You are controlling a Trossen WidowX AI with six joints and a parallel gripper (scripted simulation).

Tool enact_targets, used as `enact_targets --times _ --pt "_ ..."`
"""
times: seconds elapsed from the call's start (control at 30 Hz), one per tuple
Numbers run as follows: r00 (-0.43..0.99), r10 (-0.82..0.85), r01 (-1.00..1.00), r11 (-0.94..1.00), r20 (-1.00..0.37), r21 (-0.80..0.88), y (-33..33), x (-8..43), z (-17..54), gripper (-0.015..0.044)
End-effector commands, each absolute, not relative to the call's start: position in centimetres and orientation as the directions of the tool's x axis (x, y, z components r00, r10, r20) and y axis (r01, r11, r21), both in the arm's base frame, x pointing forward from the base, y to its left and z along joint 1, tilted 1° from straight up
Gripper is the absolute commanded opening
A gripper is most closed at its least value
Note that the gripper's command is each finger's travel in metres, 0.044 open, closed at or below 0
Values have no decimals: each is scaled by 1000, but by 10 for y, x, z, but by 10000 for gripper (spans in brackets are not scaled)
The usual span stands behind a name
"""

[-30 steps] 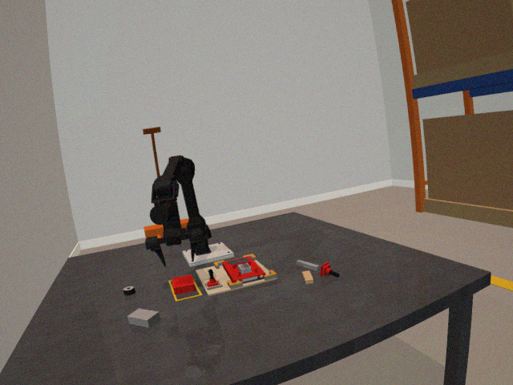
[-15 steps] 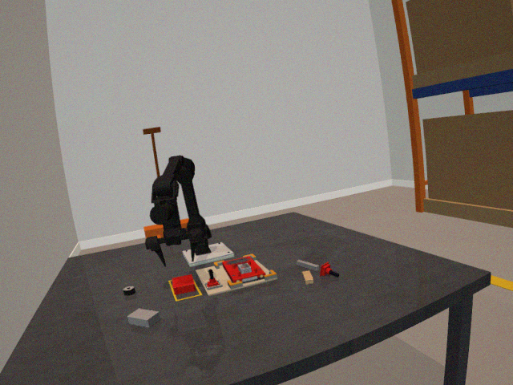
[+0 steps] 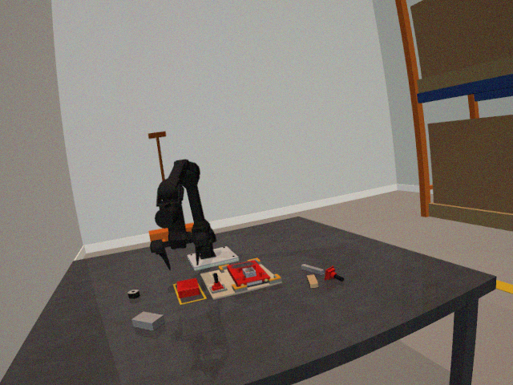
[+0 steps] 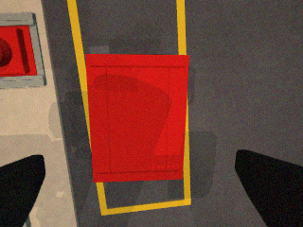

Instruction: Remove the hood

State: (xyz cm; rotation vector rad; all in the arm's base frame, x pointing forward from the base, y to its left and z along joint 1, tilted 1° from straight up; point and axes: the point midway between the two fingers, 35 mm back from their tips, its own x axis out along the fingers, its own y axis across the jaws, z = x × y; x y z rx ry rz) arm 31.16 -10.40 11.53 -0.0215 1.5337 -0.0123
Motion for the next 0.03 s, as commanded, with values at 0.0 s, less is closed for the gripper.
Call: enact_targets --times 0.0 --pt "37 -19 -6 1000 -999 -19 -104 311 116 440"
